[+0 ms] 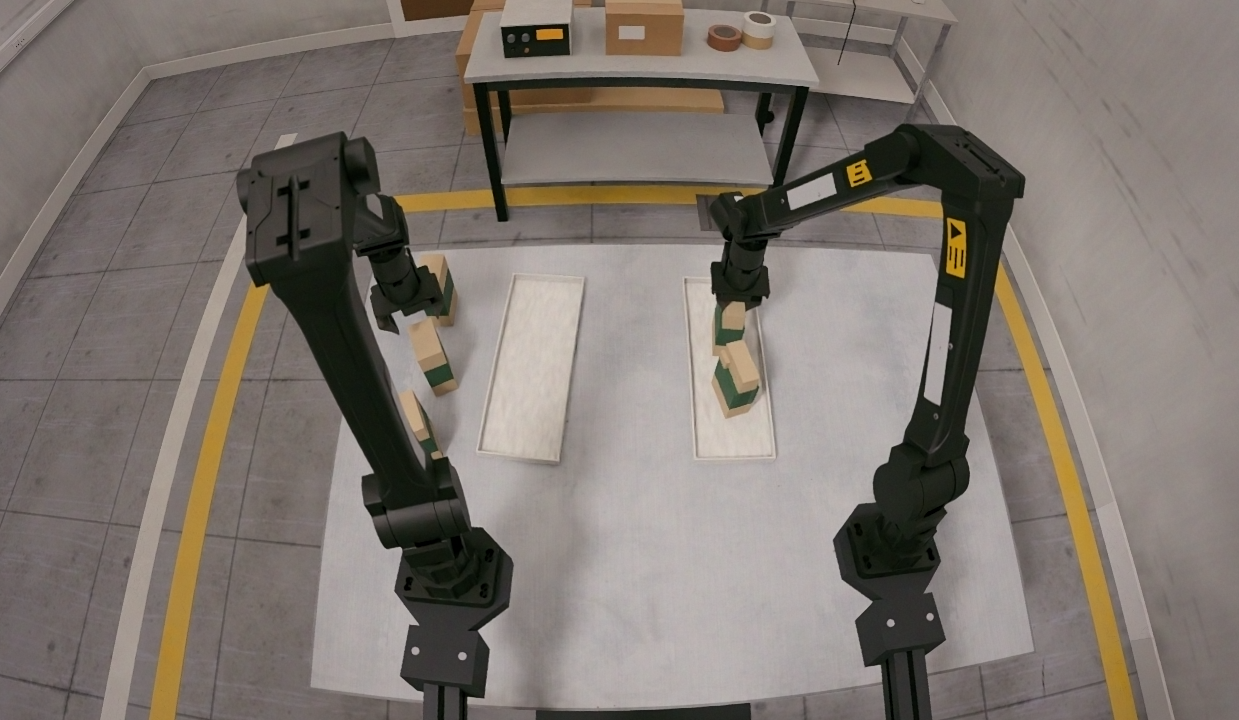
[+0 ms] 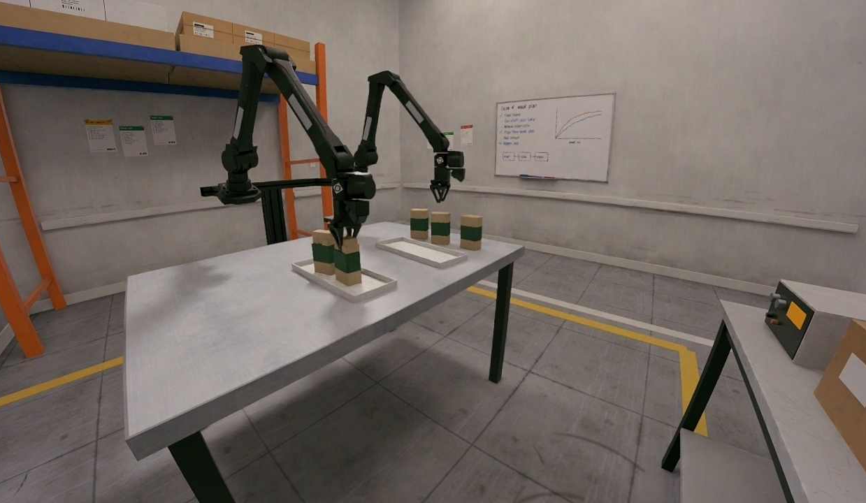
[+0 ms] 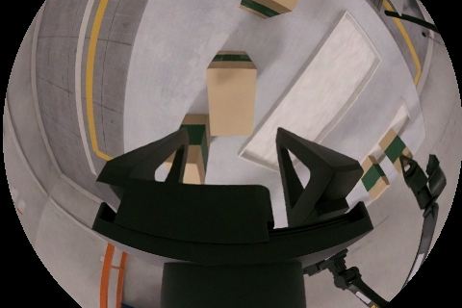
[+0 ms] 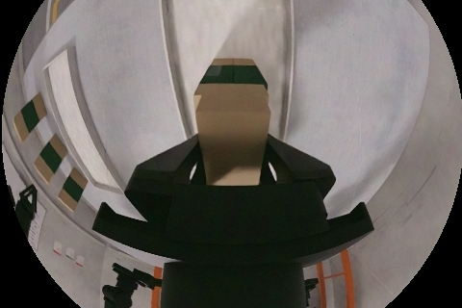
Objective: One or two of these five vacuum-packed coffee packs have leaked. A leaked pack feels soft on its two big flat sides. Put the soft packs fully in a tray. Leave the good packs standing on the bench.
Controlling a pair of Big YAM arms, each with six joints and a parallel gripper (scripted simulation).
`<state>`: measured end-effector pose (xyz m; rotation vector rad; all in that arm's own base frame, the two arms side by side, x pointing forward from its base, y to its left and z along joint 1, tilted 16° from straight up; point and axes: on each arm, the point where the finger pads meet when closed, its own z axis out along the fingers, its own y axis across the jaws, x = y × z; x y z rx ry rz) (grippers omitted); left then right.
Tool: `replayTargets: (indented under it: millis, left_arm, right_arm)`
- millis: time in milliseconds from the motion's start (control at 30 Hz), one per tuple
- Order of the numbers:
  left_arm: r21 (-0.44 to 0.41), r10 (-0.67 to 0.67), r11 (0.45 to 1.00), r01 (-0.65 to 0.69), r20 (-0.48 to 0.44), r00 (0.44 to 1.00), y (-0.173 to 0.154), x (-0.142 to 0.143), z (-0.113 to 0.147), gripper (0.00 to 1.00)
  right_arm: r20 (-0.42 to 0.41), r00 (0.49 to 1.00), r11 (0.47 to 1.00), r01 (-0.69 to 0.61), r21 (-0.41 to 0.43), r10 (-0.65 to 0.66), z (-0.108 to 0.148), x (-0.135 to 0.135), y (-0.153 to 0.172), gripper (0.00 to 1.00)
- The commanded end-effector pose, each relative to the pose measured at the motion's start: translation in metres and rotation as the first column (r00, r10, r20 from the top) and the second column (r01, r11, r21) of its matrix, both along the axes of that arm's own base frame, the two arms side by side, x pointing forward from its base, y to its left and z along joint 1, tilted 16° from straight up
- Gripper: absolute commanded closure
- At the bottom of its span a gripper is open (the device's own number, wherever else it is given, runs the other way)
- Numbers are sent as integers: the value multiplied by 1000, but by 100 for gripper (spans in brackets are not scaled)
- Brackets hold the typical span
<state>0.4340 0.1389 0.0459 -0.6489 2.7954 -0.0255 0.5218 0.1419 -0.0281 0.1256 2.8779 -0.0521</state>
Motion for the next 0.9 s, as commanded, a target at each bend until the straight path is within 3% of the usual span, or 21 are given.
replayTargets:
  millis: [0,867]
  left_arm:
    - [8,-1,1000,1,25,1000,3,9,10,24]
    - [8,-1,1000,1,25,1000,3,9,10,24]
  right_arm:
    - [65,998,1000,1,21,-2,24,27,3,77]
    - [60,998,1000,0,19,-1,21,26,3,77]
